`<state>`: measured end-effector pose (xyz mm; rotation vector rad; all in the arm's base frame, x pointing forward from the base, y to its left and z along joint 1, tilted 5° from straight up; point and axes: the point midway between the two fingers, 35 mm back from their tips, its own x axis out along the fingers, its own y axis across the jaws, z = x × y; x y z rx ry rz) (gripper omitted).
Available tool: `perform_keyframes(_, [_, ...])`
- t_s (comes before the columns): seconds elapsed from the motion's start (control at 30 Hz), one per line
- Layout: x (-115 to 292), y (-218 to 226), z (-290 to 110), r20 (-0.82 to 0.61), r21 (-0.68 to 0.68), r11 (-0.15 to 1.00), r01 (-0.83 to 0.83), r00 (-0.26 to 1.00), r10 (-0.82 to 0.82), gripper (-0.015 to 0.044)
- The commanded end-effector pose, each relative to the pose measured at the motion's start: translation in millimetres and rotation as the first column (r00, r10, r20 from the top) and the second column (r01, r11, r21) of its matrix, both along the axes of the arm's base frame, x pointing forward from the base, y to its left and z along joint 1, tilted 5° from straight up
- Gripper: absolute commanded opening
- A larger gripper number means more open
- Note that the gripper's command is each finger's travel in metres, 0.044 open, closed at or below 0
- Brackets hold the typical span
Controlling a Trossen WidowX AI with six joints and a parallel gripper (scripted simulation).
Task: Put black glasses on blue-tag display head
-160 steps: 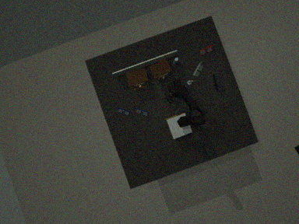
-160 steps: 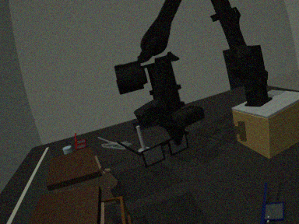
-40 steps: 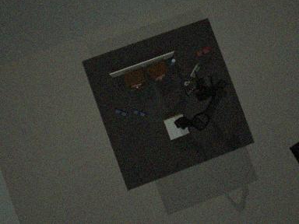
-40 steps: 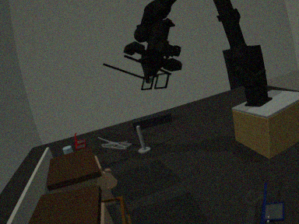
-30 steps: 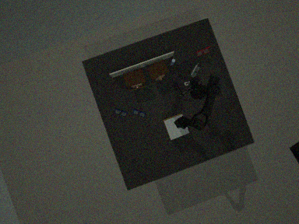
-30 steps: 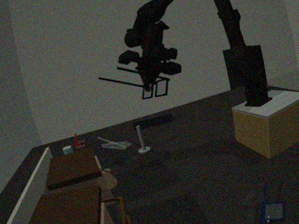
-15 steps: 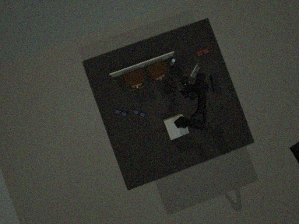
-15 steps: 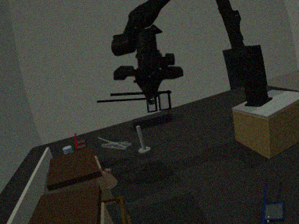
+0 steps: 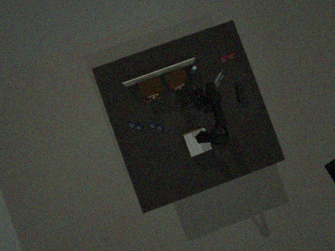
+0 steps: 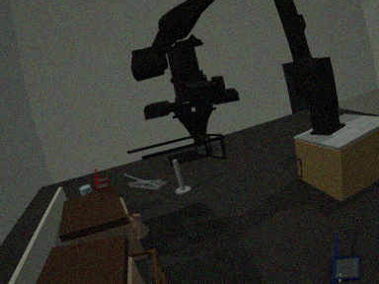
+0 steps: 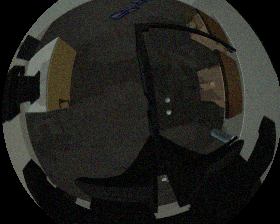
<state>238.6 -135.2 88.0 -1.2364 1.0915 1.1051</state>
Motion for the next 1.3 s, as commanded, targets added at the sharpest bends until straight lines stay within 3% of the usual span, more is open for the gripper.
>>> perform_keyframes(0.0, [1.5,12.6,-6.9,-0.038,-0.036,0.999,0.028,0.999,-0.029,0.0000])
perform_keyframes(0.47, [4.8,31.8,-20.5,-0.079,-0.121,0.990,0.067,0.994,-0.077,0.0000])
perform_keyframes(1.27, [5.7,29.3,-41.5,-0.079,-0.090,0.994,0.065,0.994,-0.072,0.0000])
